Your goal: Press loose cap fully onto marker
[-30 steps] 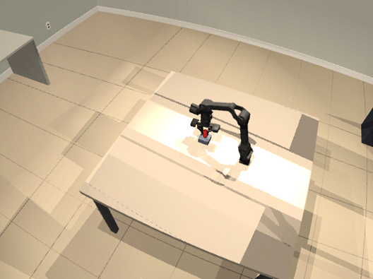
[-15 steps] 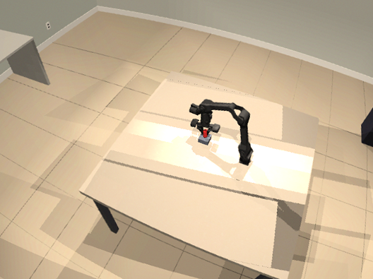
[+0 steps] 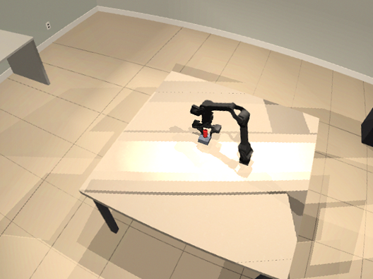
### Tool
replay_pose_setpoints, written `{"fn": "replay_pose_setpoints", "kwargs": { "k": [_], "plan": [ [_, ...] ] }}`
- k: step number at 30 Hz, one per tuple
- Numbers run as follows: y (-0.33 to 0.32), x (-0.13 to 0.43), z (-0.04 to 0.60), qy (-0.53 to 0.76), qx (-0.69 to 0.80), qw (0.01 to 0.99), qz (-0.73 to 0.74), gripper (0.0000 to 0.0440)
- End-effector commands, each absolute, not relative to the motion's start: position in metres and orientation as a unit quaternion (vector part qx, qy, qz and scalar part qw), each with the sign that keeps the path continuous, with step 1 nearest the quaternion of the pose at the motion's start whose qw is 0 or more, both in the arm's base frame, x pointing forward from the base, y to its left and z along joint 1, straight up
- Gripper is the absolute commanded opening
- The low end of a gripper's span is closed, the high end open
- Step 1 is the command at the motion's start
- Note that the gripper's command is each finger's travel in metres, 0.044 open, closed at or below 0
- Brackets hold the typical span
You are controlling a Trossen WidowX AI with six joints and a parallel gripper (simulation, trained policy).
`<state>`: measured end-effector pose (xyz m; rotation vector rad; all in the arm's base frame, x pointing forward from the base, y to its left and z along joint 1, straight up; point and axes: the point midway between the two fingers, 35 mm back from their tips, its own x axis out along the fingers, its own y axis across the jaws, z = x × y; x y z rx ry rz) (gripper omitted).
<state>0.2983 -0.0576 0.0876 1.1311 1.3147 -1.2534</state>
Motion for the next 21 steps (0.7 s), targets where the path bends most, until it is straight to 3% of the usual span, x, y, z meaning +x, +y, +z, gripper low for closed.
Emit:
{"fn": "replay_pose_setpoints", "kwargs": {
  "k": [1,7,21],
  "plan": [
    [-0.054,0.286,0.081,0.556,0.454,0.466,-0.518,0.0294],
    [-0.054,0.287,0.086,0.546,0.461,0.478,-0.510,0.0440],
    [-0.058,0.296,0.128,0.508,0.483,0.514,-0.495,0.0440]
  ]
}}
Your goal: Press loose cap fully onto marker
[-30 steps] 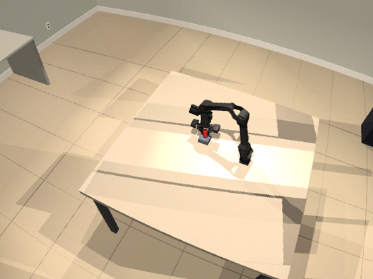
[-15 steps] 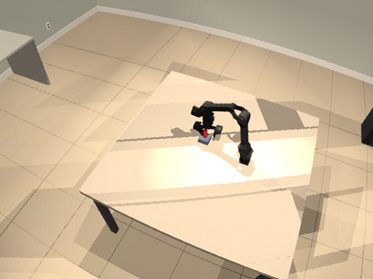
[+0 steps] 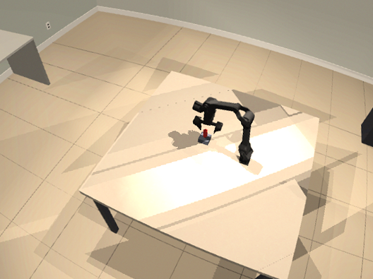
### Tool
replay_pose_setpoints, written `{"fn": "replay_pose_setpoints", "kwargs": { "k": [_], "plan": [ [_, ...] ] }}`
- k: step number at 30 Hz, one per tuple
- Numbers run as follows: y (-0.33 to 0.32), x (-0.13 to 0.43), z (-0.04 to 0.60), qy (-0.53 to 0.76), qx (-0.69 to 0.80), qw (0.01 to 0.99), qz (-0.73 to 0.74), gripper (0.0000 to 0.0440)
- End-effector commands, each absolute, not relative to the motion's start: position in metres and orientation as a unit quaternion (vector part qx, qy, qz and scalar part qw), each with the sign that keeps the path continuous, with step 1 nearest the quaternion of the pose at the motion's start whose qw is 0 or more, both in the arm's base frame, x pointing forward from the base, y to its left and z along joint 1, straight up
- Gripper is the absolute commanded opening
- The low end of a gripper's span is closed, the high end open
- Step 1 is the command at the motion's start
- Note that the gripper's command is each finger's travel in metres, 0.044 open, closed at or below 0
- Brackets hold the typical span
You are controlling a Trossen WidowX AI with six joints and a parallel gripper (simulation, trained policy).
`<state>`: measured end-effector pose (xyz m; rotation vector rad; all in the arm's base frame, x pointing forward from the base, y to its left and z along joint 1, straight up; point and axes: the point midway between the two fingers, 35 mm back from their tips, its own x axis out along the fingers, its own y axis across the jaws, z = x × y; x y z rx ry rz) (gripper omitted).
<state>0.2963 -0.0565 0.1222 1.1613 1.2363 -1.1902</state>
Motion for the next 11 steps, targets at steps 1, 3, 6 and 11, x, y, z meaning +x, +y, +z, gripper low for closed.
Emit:
{"fn": "replay_pose_setpoints", "kwargs": {
  "k": [1,3,6,11],
  "plan": [
    [-0.058,0.297,0.130,0.506,0.484,0.516,-0.494,0.0440],
    [-0.059,0.297,0.135,0.502,0.486,0.519,-0.492,0.0440],
    [-0.060,0.297,0.141,0.497,0.489,0.524,-0.489,0.0440],
    [-0.061,0.295,0.150,0.491,0.492,0.531,-0.484,0.0420]
  ]
}}
